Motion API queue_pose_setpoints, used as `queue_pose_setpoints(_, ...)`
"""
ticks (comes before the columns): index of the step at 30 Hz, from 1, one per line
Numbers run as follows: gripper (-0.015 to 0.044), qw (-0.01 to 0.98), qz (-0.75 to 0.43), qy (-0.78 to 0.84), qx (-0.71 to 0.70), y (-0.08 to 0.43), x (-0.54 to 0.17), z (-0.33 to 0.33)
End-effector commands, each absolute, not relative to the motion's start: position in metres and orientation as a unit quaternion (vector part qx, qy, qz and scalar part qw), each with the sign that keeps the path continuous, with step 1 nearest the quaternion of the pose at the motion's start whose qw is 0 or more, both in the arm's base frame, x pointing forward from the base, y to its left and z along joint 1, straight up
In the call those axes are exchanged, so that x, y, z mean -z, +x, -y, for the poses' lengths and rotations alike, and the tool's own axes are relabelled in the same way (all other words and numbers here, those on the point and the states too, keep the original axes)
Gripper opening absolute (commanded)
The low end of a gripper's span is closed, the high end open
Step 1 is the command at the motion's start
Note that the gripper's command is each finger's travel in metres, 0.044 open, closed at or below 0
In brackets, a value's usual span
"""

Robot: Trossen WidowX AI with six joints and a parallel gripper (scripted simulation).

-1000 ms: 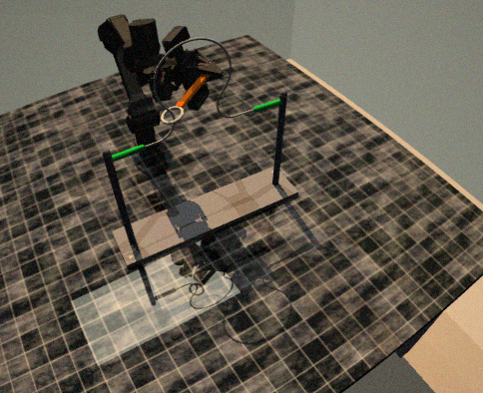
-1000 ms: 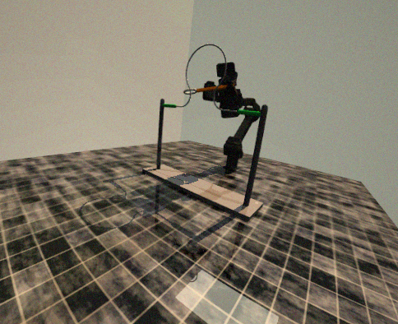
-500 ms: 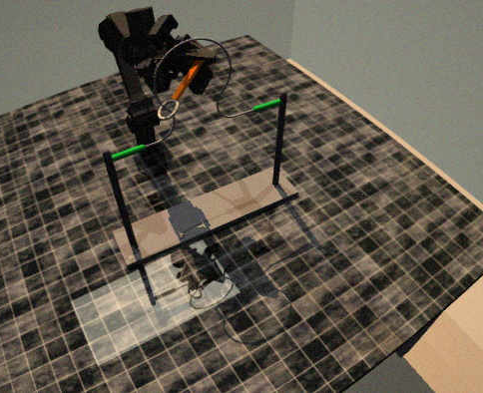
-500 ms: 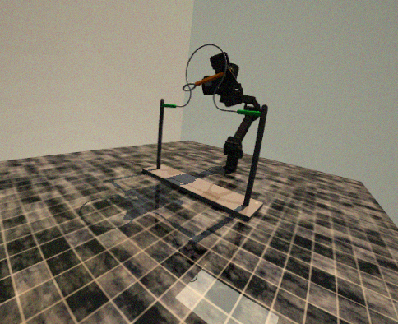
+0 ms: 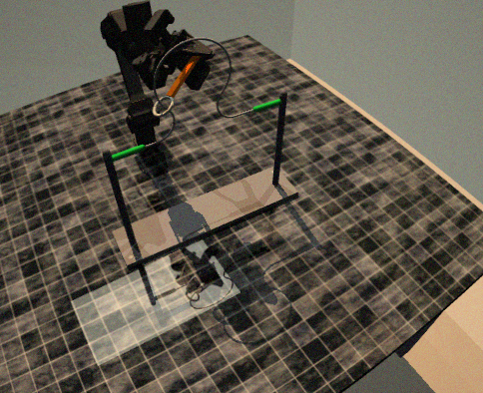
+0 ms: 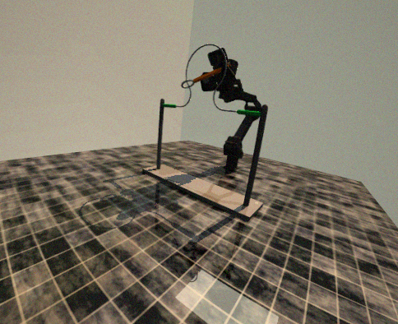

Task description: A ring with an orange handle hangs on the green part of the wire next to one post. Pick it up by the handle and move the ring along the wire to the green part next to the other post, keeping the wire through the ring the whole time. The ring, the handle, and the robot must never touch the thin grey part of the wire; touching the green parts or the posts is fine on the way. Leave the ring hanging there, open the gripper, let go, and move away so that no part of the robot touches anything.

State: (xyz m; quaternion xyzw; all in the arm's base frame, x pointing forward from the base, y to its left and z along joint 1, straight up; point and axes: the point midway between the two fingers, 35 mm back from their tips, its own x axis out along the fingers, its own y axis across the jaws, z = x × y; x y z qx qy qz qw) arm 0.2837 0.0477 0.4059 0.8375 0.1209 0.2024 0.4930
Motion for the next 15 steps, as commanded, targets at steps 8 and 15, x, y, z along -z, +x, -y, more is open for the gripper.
queue_pose_setpoints(8, -0.015, 0.539, -0.137, 0.808, -0.192, 0.2837, -0.4047, -0.0482)
queue_pose_setpoints(15, -0.015, 0.575, -0.148, 0.784, -0.182, 0.2839, -0.4018, -0.0494)
